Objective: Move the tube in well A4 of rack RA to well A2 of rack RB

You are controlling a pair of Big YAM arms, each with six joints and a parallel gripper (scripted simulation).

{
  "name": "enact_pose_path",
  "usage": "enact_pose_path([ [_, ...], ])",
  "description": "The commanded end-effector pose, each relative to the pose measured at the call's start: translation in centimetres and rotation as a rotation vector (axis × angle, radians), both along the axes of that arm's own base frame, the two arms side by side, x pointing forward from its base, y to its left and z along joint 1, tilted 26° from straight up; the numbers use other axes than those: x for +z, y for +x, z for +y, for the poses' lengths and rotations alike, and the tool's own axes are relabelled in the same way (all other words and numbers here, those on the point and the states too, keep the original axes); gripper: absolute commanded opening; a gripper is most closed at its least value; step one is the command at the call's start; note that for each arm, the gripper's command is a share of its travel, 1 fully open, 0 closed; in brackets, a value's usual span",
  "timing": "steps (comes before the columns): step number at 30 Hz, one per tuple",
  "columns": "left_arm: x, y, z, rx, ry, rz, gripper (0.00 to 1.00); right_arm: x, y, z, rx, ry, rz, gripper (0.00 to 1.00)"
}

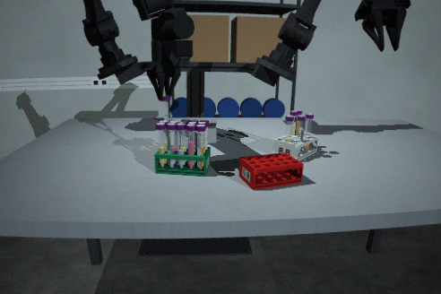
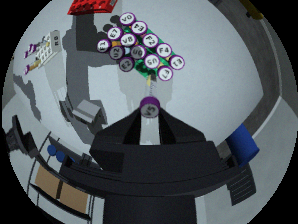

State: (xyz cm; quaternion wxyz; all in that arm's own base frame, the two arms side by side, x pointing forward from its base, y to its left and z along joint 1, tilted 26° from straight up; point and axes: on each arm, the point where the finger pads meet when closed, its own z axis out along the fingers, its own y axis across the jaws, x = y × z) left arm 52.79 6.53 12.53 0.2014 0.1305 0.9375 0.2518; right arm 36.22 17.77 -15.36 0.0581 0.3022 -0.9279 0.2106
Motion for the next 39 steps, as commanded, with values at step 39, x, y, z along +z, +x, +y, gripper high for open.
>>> enact_pose_path([
  [39, 1.5, 1.1, -0.2, -0.003, -0.001, -0.036, 0.30, -2.0, -0.2, -1.3, -0.003, -0.009, 0.011, 0.00],
])
